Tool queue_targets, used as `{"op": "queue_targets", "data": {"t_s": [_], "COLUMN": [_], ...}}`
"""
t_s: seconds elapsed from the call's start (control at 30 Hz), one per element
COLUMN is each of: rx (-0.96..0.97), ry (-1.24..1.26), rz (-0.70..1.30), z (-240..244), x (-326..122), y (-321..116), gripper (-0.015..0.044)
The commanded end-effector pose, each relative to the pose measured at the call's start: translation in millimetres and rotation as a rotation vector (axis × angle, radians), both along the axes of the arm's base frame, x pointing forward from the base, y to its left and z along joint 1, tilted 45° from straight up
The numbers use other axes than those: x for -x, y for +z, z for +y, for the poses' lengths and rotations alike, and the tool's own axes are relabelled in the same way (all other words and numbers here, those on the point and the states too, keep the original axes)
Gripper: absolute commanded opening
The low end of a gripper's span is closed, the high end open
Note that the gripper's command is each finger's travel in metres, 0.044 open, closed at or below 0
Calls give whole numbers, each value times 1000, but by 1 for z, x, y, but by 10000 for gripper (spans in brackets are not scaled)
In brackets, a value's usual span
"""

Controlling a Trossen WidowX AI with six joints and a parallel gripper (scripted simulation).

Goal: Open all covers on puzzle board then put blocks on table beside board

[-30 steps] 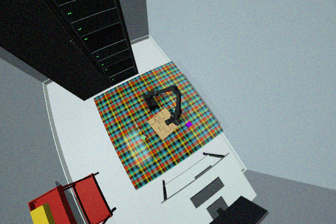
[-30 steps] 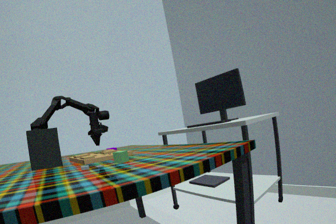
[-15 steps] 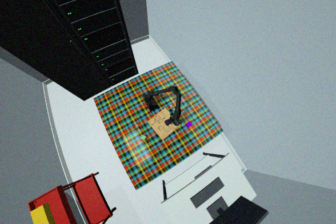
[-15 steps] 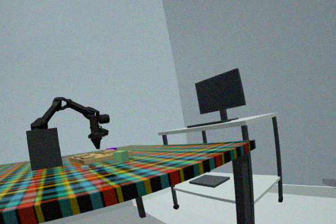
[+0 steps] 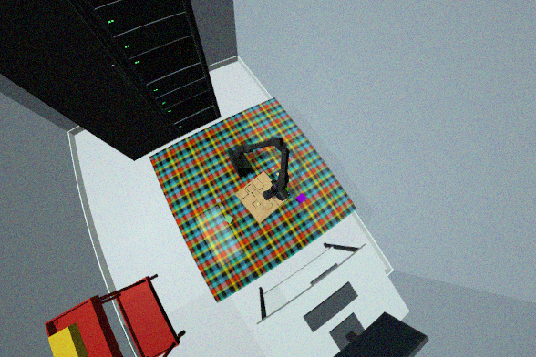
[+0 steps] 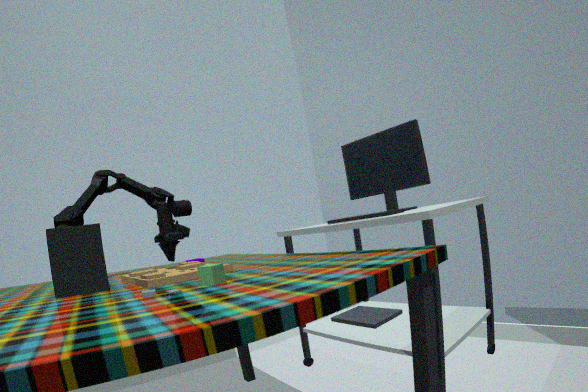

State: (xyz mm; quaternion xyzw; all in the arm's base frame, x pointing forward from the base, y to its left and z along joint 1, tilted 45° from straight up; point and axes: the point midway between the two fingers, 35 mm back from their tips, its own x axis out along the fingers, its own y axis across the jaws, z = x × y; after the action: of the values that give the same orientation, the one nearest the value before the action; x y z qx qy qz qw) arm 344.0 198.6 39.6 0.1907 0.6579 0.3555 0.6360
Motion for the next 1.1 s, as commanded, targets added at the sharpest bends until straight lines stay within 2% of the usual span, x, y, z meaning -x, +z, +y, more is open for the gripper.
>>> {"op": "queue_targets", "data": {"t_s": [0.0, 1.07], "rx": [-1, -2], "ry": [-2, -2], "rz": [2, 3], "z": [1, 17], "x": [0, 3], "y": [-1, -16], "gripper": [144, 144]}}
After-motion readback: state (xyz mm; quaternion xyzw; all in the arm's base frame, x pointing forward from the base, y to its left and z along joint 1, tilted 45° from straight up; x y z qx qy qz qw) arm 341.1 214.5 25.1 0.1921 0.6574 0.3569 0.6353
